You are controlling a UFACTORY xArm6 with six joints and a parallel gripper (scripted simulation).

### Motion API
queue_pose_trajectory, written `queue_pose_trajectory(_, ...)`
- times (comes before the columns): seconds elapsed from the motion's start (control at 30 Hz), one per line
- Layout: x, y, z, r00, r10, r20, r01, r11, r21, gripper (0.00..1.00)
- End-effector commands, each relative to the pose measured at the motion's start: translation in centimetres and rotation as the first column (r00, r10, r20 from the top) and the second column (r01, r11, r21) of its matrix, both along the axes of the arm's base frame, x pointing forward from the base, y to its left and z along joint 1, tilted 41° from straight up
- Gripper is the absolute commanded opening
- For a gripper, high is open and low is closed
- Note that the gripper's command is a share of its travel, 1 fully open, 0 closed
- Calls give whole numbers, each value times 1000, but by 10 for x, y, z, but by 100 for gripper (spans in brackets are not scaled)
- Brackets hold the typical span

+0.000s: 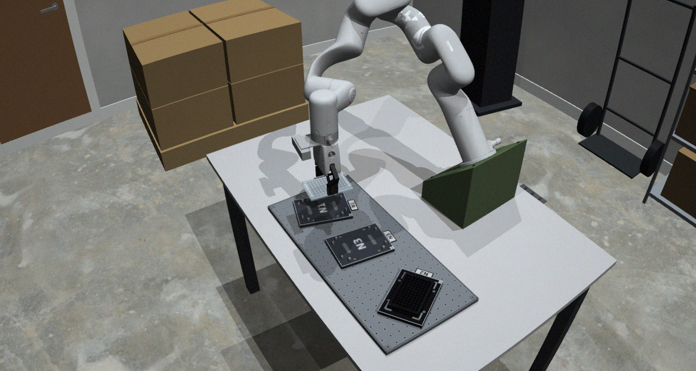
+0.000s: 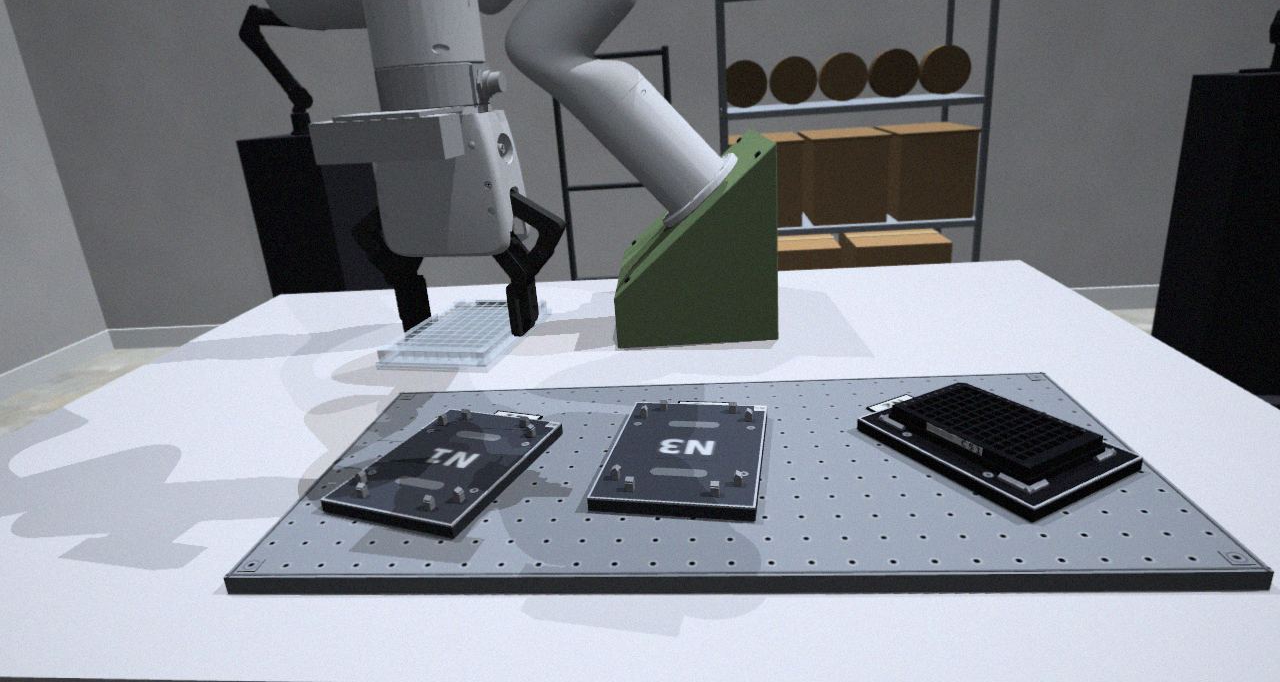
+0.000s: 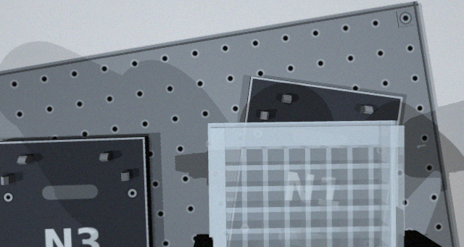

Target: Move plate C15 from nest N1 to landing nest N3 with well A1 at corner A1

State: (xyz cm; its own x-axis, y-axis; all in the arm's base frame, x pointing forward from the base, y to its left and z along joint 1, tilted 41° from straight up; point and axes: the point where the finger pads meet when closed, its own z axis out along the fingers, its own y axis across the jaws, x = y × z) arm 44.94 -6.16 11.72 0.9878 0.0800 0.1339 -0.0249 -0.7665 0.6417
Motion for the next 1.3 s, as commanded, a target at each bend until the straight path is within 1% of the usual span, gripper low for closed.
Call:
queue_pose_trajectory(0.0, -1, 14, -10, 1000, 17, -10, -17, 1000, -1, 0)
queue_pose_trajectory(0.5, -14, 69, -59, 1000, 17, -10, -17, 1000, -1, 0)
queue_pose_trajectory(0.57, -14, 69, -59, 1000, 17, -10, -17, 1000, -1, 0)
queue_pose_trajectory(1.03, -27, 120, -105, 1000, 17, -10, -17, 1000, 0, 0)
queue_pose_trajectory(1.27, -27, 120, -105, 1000, 17, -10, -17, 1000, 0, 0)
